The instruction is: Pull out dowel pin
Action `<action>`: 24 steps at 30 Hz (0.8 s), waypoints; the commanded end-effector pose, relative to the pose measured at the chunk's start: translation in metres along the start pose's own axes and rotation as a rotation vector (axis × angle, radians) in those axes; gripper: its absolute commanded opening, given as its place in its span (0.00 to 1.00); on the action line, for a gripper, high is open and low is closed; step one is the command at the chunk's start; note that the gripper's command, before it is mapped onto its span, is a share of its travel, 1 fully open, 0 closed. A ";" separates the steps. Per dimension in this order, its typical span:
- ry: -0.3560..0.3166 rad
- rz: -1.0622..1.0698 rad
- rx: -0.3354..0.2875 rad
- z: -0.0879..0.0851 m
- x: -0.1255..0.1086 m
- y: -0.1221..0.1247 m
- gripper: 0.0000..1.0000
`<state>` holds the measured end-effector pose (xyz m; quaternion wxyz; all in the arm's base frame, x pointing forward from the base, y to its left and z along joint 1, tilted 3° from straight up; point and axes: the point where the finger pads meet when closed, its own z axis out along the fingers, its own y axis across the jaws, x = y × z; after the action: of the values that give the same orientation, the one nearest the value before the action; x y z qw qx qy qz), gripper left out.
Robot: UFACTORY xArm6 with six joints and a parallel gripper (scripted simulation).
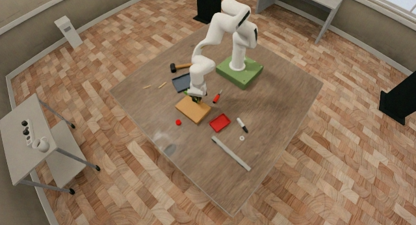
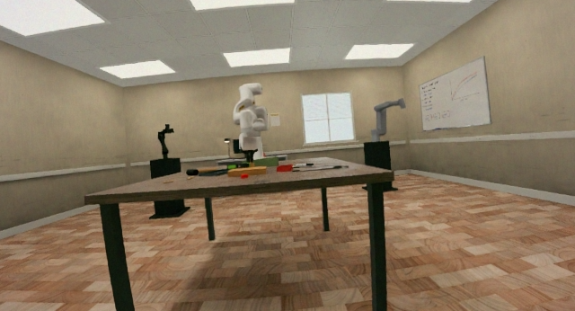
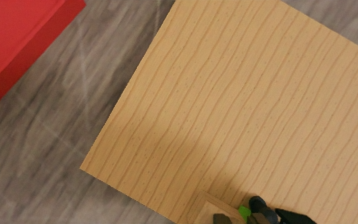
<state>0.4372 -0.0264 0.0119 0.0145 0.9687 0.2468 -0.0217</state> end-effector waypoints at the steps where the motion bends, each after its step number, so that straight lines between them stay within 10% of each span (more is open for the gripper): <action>1: 0.005 0.068 -0.005 -0.002 0.002 0.001 0.00; 24: 0.006 0.479 -0.004 -0.003 0.002 0.001 0.00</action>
<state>0.4372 -0.0264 0.0124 0.0179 0.9990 0.0378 -0.0181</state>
